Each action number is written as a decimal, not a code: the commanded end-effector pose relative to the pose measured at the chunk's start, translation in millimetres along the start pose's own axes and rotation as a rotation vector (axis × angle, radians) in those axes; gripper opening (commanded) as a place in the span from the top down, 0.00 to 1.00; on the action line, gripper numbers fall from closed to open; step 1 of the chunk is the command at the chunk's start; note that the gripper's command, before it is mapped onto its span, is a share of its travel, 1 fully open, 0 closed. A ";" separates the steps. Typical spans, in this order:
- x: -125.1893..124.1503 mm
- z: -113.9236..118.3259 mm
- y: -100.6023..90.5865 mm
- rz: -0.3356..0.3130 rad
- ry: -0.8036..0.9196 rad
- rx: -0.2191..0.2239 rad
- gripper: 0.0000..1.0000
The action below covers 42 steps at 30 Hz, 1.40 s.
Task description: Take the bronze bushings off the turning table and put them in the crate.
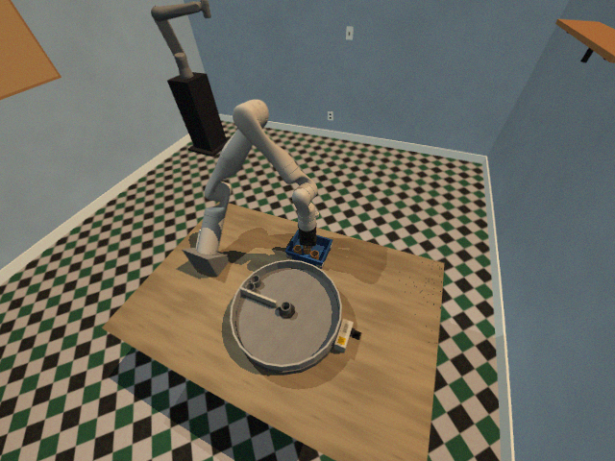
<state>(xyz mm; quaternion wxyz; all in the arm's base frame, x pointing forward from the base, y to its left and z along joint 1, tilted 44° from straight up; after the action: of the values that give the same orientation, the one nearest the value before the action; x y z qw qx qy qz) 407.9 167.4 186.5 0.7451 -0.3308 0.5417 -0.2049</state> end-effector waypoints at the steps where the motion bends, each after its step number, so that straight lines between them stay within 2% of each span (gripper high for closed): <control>1: 0.3 0.3 -1.7 -0.001 0.000 0.001 0.53; 17: 0.4 -0.1 -6.3 -0.001 0.000 0.001 0.53; 22: 0.3 -0.2 -65.1 -0.001 0.000 0.002 0.53; 34: 0.3 -0.2 -65.1 -0.001 0.000 0.002 0.53; 39: 0.1 -0.3 -123.5 0.000 0.000 0.001 0.53; 42: 0.1 -0.3 -123.5 0.000 0.000 0.001 0.53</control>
<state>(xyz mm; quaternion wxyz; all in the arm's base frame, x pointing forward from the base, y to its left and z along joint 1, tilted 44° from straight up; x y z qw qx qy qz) 410.0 90.1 270.5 0.7453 -0.3342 0.5438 -0.1929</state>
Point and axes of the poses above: the point where the finger pads meet when closed, its own y axis out along the fingers, its own z axis across the jaws, x = y × z, the point moved 6 cm from there along -y, back along the fingers, and after that the axes turned 1 degree about -y, right-handed, at the moved point
